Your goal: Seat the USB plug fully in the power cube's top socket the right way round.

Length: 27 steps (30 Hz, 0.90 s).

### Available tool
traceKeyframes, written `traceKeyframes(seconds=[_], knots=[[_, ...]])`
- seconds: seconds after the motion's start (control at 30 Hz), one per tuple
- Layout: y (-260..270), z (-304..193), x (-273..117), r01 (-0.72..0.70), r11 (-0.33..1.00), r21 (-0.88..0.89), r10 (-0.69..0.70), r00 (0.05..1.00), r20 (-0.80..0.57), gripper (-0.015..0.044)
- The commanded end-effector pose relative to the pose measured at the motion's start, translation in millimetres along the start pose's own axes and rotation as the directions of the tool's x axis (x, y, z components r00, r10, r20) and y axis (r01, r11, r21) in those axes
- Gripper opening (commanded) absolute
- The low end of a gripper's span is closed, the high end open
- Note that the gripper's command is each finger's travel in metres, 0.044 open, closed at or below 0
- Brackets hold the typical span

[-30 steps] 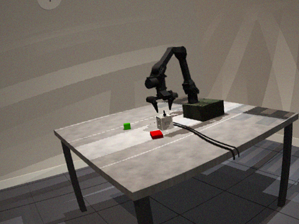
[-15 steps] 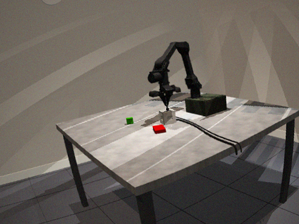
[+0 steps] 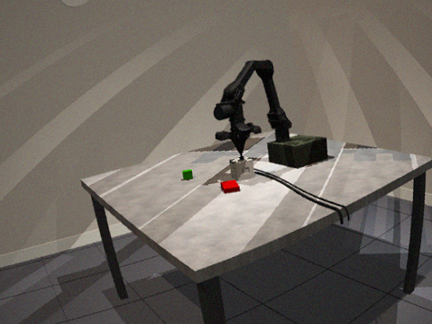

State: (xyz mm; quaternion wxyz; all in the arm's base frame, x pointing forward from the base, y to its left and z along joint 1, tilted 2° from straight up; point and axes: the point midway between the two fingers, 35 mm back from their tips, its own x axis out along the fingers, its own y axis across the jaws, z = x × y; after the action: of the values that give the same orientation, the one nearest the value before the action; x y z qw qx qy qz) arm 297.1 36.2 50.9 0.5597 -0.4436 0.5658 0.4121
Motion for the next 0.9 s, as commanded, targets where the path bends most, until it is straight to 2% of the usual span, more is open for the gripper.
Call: traceKeyframes(seconds=[0.0,0.87], knots=[[0,0,0,0.000,1.000,0.000,0.000,1.000,0.000,0.0000],[0,0,-17,0.000,1.000,0.000,0.000,1.000,0.000,0.0000]])
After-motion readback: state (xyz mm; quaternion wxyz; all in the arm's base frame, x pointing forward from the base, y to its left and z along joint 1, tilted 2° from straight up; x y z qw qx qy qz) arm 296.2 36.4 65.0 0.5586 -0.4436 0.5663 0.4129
